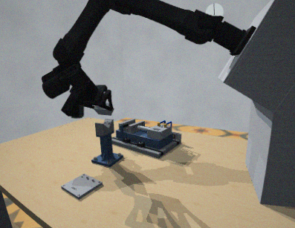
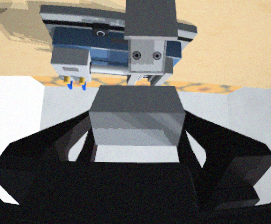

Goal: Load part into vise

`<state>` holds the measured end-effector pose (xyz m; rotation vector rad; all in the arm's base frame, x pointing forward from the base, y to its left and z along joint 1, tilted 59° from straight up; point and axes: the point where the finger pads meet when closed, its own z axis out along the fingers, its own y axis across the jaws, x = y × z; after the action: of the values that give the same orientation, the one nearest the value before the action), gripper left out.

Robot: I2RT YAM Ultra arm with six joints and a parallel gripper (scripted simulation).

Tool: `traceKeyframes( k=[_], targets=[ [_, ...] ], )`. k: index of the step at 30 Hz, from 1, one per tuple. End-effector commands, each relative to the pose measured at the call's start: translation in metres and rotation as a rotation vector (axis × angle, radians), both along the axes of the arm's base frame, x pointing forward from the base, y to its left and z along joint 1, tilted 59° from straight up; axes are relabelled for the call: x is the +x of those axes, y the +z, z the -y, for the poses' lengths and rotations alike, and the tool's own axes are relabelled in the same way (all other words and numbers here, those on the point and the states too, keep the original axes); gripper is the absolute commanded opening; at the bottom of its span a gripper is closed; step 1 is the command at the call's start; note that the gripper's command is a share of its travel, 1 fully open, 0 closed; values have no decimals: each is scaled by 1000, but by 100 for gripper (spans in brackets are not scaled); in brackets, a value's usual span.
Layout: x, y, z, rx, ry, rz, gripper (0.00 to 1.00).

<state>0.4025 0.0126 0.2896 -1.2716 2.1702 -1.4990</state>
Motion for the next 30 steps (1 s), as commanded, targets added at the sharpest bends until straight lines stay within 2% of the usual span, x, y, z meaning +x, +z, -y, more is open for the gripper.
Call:
traceKeyframes(
  k=[1, 2, 4, 16, 19, 21, 30],
  targets=[
    [3, 20, 5, 0, -14, 49, 0],
    [-1, 22, 6, -3, -13, 42, 0],
    [8, 14, 4, -4, -14, 40, 0],
    [20, 7, 3, -4, -14, 40, 0],
    [14, 11, 3, -7, -8, 33, 0],
    [23, 6, 3, -4, -14, 40, 0],
    [31, 2, 2, -4, -13, 42, 0]
  ],
)
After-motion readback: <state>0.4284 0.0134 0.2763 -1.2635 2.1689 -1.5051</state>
